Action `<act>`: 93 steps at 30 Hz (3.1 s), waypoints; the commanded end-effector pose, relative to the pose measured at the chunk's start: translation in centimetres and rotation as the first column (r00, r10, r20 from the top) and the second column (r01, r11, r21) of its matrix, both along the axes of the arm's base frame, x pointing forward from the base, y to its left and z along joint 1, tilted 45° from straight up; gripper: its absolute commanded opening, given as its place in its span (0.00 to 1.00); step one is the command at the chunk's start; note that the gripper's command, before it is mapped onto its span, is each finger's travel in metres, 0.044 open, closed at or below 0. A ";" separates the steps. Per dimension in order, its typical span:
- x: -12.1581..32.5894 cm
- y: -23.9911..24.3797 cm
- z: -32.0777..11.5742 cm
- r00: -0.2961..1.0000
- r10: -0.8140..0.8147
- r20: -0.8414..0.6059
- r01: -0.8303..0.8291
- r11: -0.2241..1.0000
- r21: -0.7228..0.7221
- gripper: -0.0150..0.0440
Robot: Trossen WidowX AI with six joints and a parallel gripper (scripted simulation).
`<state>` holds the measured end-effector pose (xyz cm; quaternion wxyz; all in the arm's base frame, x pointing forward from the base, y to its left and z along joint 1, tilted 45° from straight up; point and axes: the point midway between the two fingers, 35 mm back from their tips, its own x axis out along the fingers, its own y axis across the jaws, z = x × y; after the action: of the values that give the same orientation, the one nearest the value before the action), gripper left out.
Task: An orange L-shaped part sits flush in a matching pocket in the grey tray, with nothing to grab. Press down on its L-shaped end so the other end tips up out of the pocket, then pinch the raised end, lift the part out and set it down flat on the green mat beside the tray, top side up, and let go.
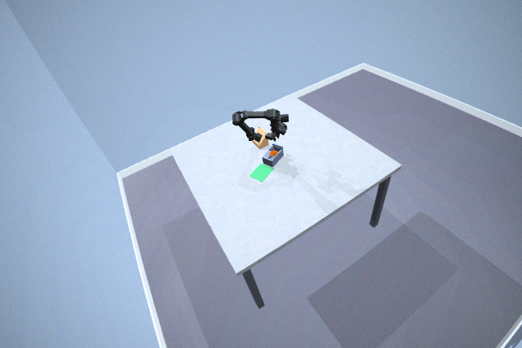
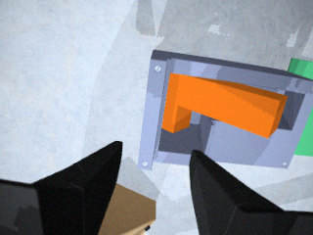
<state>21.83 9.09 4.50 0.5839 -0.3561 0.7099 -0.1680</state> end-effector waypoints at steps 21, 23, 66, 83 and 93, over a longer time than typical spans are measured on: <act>1.7 -2.0 2.1 0.782 -0.435 0.446 0.452 0.889 0.074 0.73; 2.2 -2.6 2.8 0.633 -0.536 0.559 0.566 0.813 0.139 0.73; 3.3 -8.0 2.0 -0.004 -0.666 0.746 0.753 0.489 0.440 0.73; 3.1 -9.9 0.1 -0.004 -0.665 0.747 0.753 0.490 0.440 0.73; 3.2 -10.3 -0.3 -0.010 -0.668 0.744 0.751 0.486 0.446 0.68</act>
<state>25.05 -1.18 4.16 0.6652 0.1679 0.3796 -0.6206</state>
